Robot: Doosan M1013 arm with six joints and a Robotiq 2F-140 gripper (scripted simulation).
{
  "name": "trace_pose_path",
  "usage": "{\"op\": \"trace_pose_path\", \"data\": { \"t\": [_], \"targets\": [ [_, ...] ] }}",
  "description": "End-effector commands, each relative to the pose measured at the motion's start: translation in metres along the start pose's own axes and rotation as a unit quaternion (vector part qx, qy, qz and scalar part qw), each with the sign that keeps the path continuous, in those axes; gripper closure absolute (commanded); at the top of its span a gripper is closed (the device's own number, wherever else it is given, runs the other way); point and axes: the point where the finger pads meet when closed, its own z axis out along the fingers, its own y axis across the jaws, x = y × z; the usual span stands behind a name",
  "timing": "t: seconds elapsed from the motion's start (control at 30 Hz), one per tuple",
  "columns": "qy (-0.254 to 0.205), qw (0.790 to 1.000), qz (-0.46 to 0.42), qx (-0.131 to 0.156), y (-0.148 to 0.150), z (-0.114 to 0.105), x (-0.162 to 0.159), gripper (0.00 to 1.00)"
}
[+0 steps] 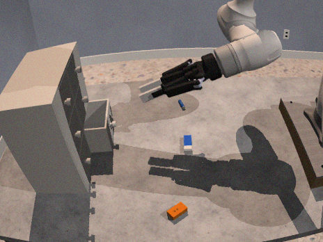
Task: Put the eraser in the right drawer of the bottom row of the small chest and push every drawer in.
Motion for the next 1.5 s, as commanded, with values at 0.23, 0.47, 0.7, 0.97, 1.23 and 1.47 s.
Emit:
{"op": "trace_pose_path", "data": {
  "t": [0.23, 0.47, 0.7, 0.97, 1.23, 1.47],
  "targets": [
    [-0.011, 1.000, 0.000, 0.001, 0.000, -0.002, 0.001, 0.80],
    [-0.032, 1.000, 0.000, 0.001, 0.000, -0.007, 0.003, 0.80],
    [-0.067, 0.998, 0.000, 0.001, 0.000, -0.014, 0.007, 0.80],
    [-0.130, 0.992, 0.000, 0.001, -0.001, -0.028, 0.012, 0.80],
    [-0.168, 0.986, 0.000, 0.000, 0.000, -0.036, 0.016, 0.80],
    [-0.204, 0.979, 0.000, 0.001, -0.001, -0.044, 0.020, 0.80]
  ]
}}
